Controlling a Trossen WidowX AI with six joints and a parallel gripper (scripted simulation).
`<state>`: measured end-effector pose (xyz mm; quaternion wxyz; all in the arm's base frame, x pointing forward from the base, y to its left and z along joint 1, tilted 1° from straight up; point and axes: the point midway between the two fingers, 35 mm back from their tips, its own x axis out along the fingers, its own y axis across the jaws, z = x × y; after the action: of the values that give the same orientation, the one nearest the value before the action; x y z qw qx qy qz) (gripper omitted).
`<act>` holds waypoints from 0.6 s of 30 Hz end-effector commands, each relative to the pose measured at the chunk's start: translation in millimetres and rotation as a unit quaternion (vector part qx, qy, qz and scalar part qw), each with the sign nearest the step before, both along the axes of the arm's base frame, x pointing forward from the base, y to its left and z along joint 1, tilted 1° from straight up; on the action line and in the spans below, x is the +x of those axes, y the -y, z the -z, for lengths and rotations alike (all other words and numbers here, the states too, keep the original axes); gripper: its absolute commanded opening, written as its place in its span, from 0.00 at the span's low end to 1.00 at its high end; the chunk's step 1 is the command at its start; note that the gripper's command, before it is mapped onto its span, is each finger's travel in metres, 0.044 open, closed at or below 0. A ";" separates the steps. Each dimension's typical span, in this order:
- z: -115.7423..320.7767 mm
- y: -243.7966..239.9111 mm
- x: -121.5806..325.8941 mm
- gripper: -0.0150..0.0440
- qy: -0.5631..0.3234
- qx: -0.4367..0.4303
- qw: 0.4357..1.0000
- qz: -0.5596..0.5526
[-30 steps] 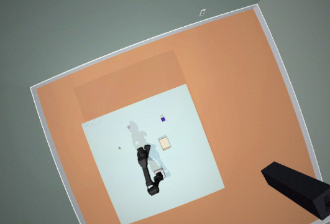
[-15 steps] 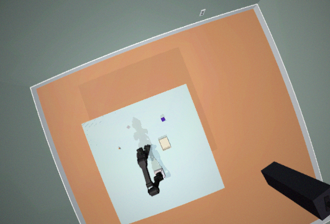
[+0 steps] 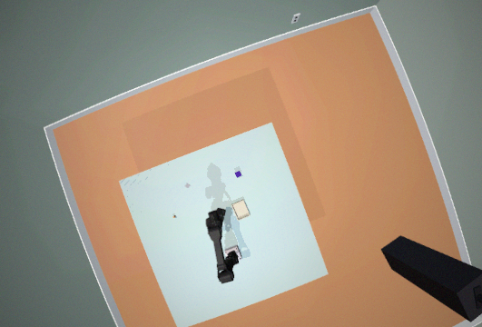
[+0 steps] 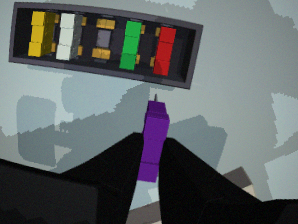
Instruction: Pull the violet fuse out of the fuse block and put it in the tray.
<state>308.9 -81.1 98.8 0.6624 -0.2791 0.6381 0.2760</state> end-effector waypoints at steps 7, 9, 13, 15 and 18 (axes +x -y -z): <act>0.6 58.7 -7.1 0.25 -0.004 -0.005 1.000 0.000; 0.7 70.3 -9.7 0.25 -0.004 -0.006 1.000 0.000; 0.8 93.5 -16.2 0.25 -0.005 -0.007 1.000 0.000; 0.9 105.0 -20.2 0.25 -0.005 -0.008 1.000 0.000; 1.2 122.1 -27.0 0.25 -0.005 -0.008 1.000 0.000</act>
<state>289.9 -185.0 98.7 0.6600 -0.2832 0.6405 0.2718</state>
